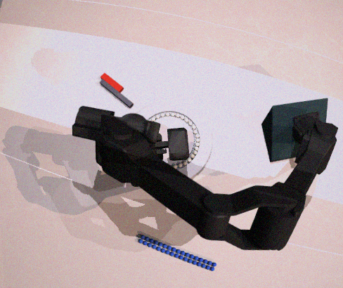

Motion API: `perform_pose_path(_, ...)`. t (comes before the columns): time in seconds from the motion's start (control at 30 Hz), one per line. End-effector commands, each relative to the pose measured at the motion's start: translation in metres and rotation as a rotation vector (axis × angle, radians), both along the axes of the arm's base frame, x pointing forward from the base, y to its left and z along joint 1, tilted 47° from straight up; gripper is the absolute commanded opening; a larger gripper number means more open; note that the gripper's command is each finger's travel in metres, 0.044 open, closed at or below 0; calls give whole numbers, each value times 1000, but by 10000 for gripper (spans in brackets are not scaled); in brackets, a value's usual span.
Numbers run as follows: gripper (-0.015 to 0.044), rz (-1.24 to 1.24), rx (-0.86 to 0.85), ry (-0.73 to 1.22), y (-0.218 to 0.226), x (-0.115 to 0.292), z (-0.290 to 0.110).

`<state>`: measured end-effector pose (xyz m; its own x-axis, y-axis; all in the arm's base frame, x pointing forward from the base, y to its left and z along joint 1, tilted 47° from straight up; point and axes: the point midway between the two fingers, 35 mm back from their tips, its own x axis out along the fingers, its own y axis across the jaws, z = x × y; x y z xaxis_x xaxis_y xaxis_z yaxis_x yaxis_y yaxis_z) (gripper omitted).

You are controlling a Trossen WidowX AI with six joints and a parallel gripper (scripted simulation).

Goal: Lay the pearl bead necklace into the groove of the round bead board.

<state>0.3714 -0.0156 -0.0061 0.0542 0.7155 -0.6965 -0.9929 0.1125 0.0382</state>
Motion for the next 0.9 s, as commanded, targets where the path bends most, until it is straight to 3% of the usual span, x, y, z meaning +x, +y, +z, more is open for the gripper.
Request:
perform_pose_path(0.0, 0, -5, 5, 1, 0, 2, 0)
perform_pose_path(0.2, 0, -5, 6, 0, 6, 2, -5)
perform_pose_path(0.73, 420, -5, 5, 0, 0, 2, 1)
perform_pose_path(0.87, 440, -5, 5, 1, 0, 1, 1)
